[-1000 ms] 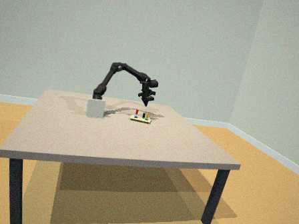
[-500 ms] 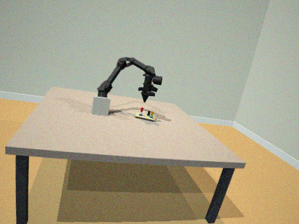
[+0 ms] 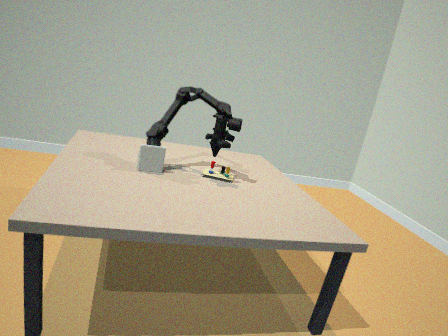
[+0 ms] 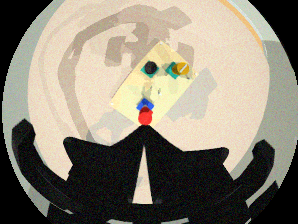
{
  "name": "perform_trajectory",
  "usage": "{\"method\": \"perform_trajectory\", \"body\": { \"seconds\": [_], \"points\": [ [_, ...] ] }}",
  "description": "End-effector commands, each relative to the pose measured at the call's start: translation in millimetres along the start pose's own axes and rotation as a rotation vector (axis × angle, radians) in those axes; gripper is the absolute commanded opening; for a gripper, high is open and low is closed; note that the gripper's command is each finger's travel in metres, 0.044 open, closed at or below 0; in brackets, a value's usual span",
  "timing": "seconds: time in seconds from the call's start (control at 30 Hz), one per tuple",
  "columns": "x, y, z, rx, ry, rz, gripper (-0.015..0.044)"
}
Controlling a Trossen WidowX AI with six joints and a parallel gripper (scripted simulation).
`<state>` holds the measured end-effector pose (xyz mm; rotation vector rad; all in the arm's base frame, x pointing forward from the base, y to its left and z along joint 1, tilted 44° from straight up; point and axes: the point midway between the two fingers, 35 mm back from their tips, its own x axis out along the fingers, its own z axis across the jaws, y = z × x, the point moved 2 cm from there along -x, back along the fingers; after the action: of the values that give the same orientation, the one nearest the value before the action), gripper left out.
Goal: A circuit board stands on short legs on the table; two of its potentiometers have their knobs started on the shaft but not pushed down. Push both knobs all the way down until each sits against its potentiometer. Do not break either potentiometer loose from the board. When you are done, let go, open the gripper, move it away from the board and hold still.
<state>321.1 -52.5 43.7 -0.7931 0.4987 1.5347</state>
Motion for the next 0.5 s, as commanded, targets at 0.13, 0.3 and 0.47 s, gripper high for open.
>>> {"method": "perform_trajectory", "body": {
  "seconds": [0.13,0.3,0.47],
  "points": [
    [10.9,0.7,-0.3,0.006,-0.006,0.002,0.0],
    [19.3,0.7,-0.1,0.006,-0.006,0.002,0.0],
    [23.4,0.8,0.0,0.006,-0.006,0.002,0.0]
  ]
}}
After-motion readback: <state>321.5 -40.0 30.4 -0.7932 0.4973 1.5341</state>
